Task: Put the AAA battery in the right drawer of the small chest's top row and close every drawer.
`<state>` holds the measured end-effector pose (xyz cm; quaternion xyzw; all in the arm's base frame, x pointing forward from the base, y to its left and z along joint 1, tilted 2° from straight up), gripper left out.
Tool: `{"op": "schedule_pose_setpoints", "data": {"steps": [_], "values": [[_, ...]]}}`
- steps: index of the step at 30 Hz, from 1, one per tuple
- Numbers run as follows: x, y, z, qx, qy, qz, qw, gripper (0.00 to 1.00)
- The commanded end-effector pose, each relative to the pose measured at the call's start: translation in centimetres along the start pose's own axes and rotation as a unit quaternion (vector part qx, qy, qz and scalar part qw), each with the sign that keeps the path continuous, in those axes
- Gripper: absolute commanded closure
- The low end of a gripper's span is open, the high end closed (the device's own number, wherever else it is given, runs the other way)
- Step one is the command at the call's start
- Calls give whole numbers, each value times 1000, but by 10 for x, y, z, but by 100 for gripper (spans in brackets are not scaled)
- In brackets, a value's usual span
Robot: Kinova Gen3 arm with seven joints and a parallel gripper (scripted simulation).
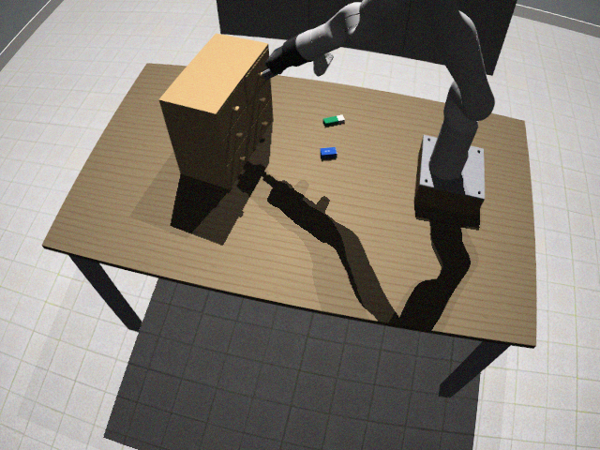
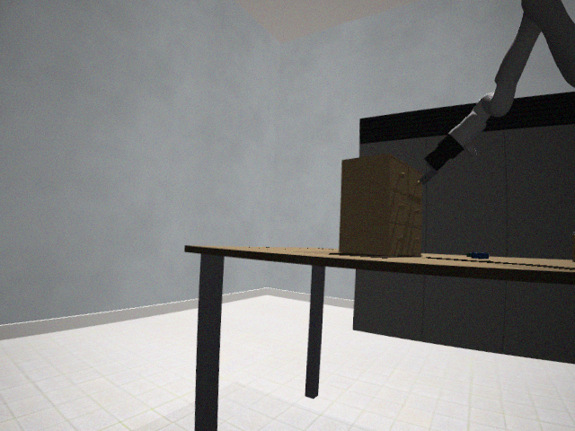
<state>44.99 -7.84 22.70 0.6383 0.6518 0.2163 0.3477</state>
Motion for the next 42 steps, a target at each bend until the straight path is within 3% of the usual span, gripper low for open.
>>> {"op": "schedule_pose_setpoints", "data": {"steps": [1,6,16,42], "values": [[0,-2,1,4,-1,-1,1000,100],[3,-6,-5,3,3,-2,1000,100],[8,-30,-37,0,1,-1,1000,100],[8,-29,-51,5,2,-2,1000,100]]}}
Point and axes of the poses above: the point where the finger pads meet when closed, its own z axis out along the fingers, its own x axis across the jaws, y = z × x, the point moved 10 cm from there along -z, back along the fingers, and after that the axes turned 13 degrees about -z, right-handed, at the moved point
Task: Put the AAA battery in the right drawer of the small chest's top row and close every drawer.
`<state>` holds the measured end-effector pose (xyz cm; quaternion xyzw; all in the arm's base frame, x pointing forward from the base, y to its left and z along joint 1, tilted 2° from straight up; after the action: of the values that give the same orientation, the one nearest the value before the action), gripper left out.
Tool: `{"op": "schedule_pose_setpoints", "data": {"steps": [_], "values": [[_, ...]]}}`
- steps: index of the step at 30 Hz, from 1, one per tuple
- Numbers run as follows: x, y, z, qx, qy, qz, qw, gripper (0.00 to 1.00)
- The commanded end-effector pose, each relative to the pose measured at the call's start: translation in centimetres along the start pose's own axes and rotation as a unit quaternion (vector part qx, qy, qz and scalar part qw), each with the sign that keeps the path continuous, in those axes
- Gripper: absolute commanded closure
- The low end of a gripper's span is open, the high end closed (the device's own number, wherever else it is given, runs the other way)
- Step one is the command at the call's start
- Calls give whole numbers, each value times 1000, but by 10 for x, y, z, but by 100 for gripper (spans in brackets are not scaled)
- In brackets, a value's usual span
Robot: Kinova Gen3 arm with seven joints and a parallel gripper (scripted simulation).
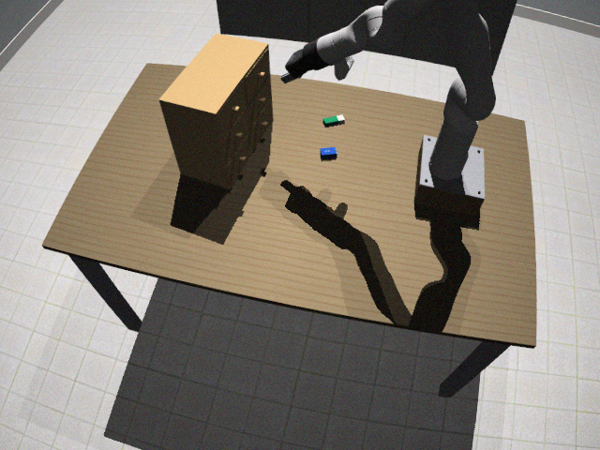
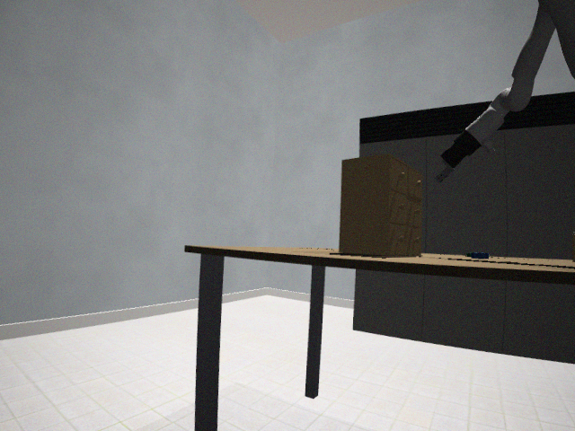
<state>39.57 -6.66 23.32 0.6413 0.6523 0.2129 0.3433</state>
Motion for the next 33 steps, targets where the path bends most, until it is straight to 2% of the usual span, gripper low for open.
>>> {"op": "schedule_pose_setpoints", "data": {"steps": [1,10,22,33], "values": [[1,3,-7,-1,2,-4,1000,100],[-3,8,-23,-2,-1,-2,1000,100],[-5,19,-53,-3,-1,-2,1000,100],[-6,21,-65,-2,0,-2,1000,100]]}}
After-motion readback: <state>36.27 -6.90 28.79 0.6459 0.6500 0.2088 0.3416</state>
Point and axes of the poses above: the point where the finger pads meet when closed, its own z axis out along the fingers, its own x axis across the jaws, y = z × x, the point moved 10 cm from there along -z, back along the fingers, and after that the axes turned 13 degrees about -z, right-handed, at the moved point
